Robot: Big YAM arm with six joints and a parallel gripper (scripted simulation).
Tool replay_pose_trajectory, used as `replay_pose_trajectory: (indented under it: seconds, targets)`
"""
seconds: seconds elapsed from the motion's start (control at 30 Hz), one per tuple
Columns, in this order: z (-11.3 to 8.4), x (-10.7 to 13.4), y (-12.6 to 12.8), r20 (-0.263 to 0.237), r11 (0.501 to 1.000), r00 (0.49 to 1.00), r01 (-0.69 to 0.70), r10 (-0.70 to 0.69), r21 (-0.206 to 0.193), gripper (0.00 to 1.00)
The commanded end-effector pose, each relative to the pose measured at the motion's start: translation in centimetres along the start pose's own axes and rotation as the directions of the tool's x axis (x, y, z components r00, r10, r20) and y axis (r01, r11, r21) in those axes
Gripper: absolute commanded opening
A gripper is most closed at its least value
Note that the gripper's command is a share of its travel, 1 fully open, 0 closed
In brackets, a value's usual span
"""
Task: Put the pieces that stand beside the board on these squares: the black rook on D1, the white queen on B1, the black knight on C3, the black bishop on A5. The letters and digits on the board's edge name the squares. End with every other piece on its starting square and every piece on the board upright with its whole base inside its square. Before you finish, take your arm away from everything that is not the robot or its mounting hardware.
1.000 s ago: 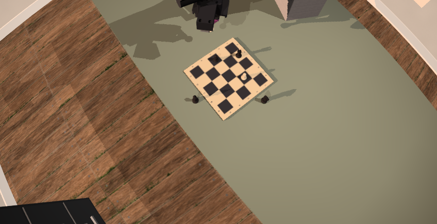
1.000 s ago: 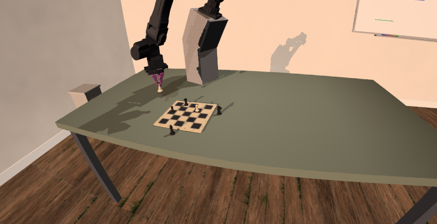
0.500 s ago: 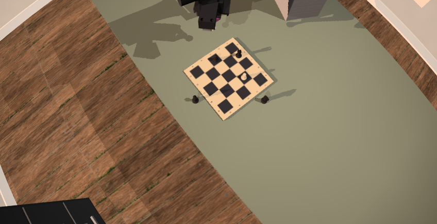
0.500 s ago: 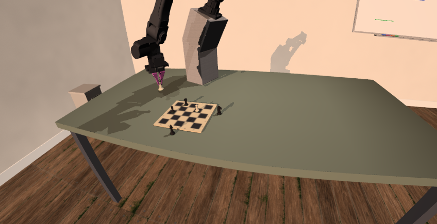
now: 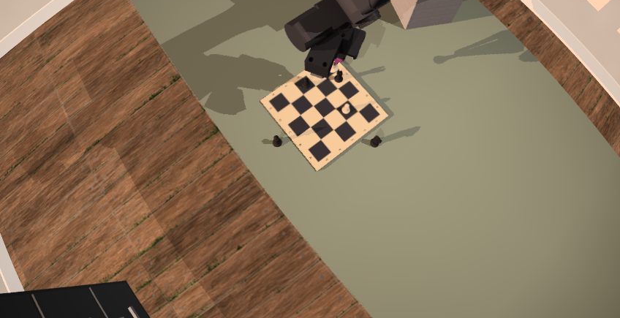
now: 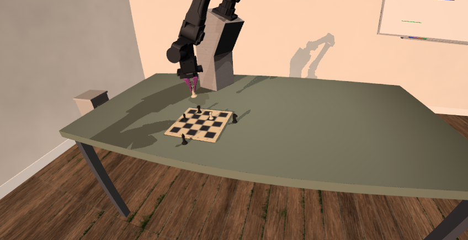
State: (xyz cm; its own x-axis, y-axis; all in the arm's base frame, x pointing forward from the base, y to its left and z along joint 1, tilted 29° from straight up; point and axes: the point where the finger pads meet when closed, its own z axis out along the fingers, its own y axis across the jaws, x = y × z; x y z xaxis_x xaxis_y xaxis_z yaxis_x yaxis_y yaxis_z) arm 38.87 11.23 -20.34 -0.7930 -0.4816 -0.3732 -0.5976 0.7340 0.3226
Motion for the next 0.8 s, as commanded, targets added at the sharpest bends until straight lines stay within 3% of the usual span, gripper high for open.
replay_pose_trajectory:
  seconds: [0.0,0.13,0.23,0.3,0.33,0.5,0.77]
  targets:
    - [-0.8,-1.3,3.6,0.036,0.962,0.962,-0.273,0.272,0.031,0.0]
    - [-1.0,-1.6,7.2,0.038,0.916,0.916,-0.401,0.4,0.016,0.0]
    - [-1.0,-1.6,8.4,0.044,0.881,0.88,-0.474,0.473,0.012,0.0]
    - [-0.6,-0.8,8.6,0.027,0.873,0.873,-0.488,0.488,0.016,0.0]
    - [-0.7,-0.1,7.5,0.028,0.856,0.856,-0.517,0.517,0.024,0.0]
    - [-0.7,-1.0,8.6,0.031,0.873,0.873,-0.487,0.487,0.014,0.0]
    - [-0.8,-1.1,8.0,0.035,0.867,0.867,-0.498,0.498,0.016,0.0]
